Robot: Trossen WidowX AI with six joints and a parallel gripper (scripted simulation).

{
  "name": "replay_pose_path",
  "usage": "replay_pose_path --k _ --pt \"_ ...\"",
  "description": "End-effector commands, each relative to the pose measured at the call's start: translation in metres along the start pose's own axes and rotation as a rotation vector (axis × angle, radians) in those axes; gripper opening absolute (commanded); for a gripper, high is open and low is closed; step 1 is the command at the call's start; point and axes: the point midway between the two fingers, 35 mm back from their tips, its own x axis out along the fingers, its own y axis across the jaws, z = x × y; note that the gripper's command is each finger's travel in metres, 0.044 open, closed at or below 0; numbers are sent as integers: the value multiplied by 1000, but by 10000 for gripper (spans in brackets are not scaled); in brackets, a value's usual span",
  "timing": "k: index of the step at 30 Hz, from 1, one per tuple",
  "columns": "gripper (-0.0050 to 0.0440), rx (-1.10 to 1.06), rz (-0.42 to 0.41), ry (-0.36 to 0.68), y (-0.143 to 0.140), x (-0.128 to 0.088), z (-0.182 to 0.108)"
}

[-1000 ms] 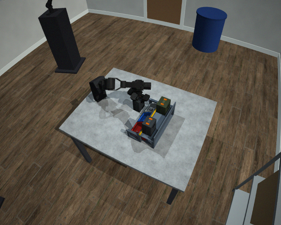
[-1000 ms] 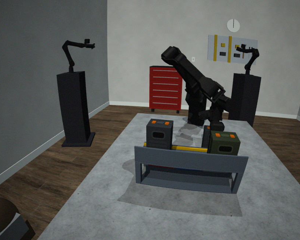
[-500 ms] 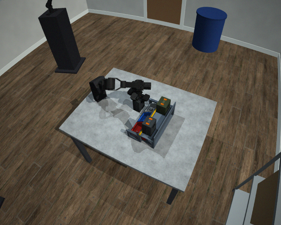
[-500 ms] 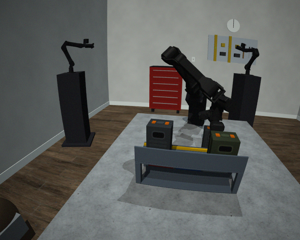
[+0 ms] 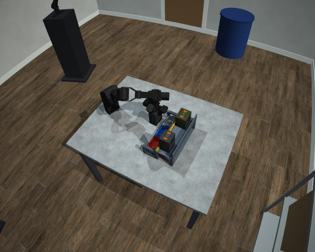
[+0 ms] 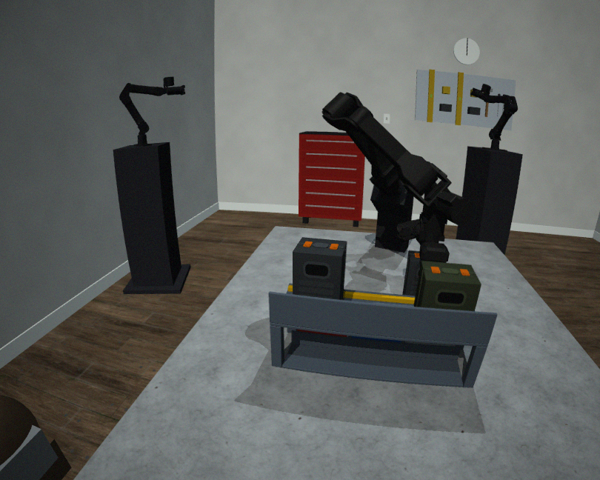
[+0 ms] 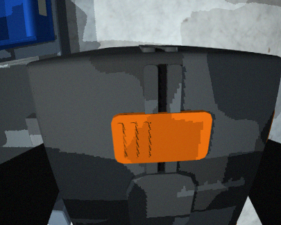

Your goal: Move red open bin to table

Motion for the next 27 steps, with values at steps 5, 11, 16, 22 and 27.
replay_pose_path --k 5,11,16,22,27 --pt "425 -4 7 13 17 0 49" --pt "425 -4 7 13 17 0 49" --pt "425 -4 7 13 17 0 49" --pt "425 -4 10 12 30 2 96" --pt "425 -4 10 12 30 2 96"
